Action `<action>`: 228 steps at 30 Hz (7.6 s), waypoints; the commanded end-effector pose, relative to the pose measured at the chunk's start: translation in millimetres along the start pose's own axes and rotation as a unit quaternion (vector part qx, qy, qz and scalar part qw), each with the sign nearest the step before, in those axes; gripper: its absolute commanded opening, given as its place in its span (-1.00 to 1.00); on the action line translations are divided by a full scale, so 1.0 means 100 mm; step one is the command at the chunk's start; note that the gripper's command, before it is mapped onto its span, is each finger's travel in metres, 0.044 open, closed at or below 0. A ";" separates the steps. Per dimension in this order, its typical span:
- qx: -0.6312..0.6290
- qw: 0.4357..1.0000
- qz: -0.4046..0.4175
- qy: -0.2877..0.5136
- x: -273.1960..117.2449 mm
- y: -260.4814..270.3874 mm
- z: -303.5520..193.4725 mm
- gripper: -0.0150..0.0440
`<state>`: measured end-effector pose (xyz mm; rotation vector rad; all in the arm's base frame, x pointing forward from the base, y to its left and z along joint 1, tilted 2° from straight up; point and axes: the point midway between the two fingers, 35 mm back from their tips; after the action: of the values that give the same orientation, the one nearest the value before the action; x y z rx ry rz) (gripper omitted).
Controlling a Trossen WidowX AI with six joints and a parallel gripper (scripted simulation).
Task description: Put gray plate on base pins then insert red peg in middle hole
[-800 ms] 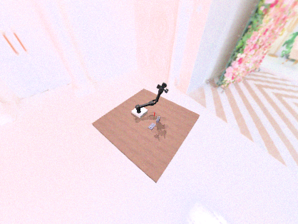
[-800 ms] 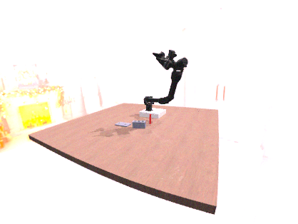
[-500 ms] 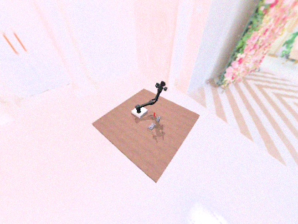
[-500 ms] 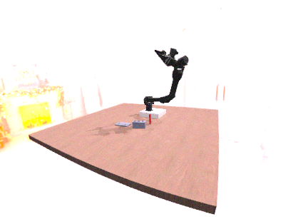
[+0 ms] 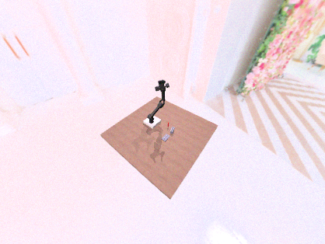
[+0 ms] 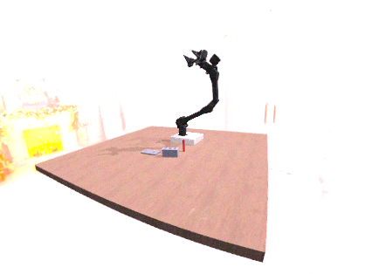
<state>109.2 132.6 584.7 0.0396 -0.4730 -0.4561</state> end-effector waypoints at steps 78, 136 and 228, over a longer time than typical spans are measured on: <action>0.125 0.515 -0.298 0.794 -0.46 0.17 -5.69 1.00; 0.124 0.515 -0.298 0.794 -0.72 0.11 -6.22 -0.14; 0.170 0.505 -0.372 0.760 0.21 -0.61 -5.65 -0.49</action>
<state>353.1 41.5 89.3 0.9995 1.3456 -0.9444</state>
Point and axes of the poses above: the point midway between the two fingers, 35 mm back from their tips, its own x axis out along the fingers, its own y axis across the jaws, z = x × y, and after that the axes turned 2 degrees about -x, right-handed
